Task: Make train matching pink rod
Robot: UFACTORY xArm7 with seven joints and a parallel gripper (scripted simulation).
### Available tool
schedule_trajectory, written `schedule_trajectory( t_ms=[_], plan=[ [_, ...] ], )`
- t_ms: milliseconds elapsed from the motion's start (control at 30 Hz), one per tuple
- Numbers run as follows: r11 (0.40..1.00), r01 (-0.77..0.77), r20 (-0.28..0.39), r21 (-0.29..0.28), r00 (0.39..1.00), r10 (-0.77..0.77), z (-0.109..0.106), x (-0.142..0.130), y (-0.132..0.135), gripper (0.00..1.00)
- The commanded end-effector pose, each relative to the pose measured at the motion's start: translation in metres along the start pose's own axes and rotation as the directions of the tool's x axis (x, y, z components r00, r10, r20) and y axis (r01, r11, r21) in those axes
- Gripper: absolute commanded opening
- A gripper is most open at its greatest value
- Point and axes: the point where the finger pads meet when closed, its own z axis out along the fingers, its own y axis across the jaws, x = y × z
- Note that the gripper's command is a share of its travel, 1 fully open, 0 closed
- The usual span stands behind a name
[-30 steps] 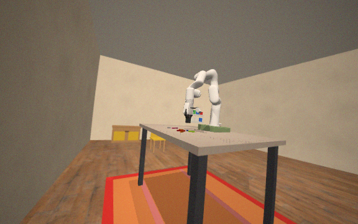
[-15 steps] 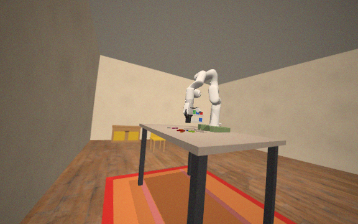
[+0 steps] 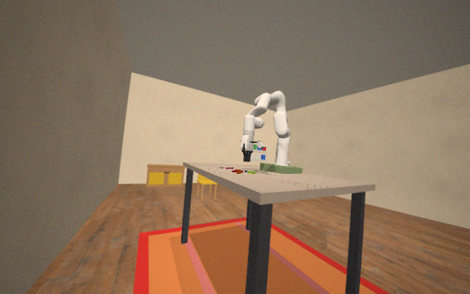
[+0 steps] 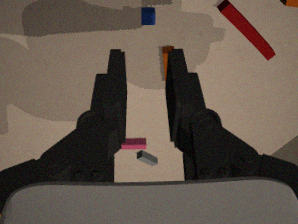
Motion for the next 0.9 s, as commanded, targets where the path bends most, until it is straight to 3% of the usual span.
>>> schedule_trajectory(
  t_ms=[0,867],
  plan=[
    [1.000,0.000,0.002,-0.002,1.000,0.000,0.001,0.000,0.001,0.24],
    [1.000,0.000,0.002,-0.002,1.000,0.000,0.035,0.000,0.002,0.24]
  ],
)
